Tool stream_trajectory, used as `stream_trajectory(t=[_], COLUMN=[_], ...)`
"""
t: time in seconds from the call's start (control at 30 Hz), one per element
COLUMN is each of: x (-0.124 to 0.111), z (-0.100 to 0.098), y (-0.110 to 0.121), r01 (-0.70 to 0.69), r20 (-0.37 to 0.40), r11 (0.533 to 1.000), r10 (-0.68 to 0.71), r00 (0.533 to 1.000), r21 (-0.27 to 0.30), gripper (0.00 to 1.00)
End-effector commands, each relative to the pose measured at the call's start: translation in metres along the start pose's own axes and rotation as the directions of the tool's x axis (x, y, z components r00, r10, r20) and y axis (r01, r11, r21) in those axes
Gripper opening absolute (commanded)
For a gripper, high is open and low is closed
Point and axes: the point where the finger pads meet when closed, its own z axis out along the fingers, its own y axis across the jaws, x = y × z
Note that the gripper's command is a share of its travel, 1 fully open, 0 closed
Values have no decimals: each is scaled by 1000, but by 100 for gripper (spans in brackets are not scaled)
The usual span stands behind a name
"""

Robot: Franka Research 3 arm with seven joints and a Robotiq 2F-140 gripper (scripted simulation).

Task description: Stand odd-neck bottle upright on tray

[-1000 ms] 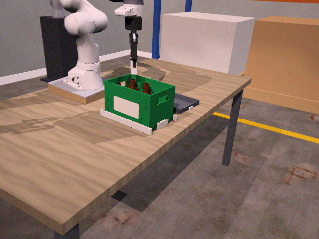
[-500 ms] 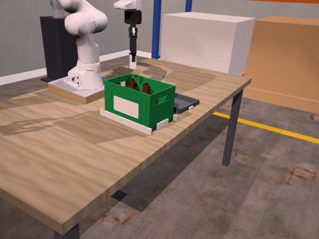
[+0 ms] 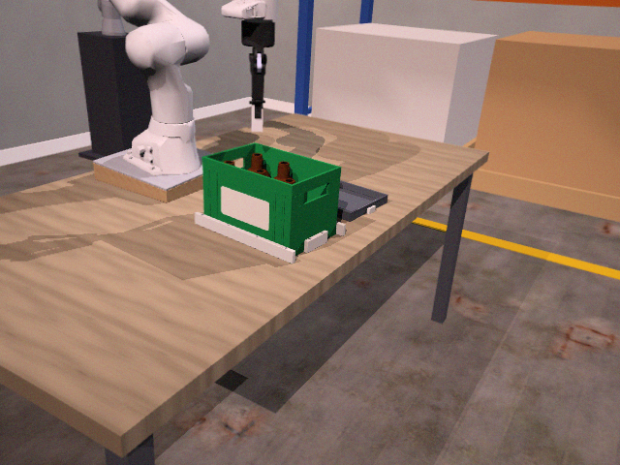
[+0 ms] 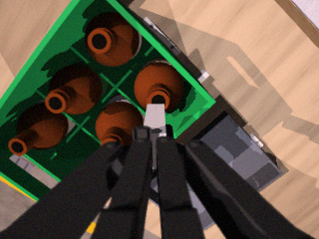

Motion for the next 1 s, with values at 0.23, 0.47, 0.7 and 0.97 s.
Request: stream_trajectory(t=[0.23, 0.47, 0.7, 0.97], x=[-1, -1, -1, -30], z=[-1, -1, -1, -15], y=[1, 1, 1, -61], r01=[2, 2, 2, 10], r20=[1, 1, 1, -2], r11=[1000, 1000, 1000, 1000], r10=[-2, -2, -2, -10], r00=[1000, 1000, 1000, 1000], r21=[-3, -3, -3, -3], gripper=[10, 10, 10, 10])
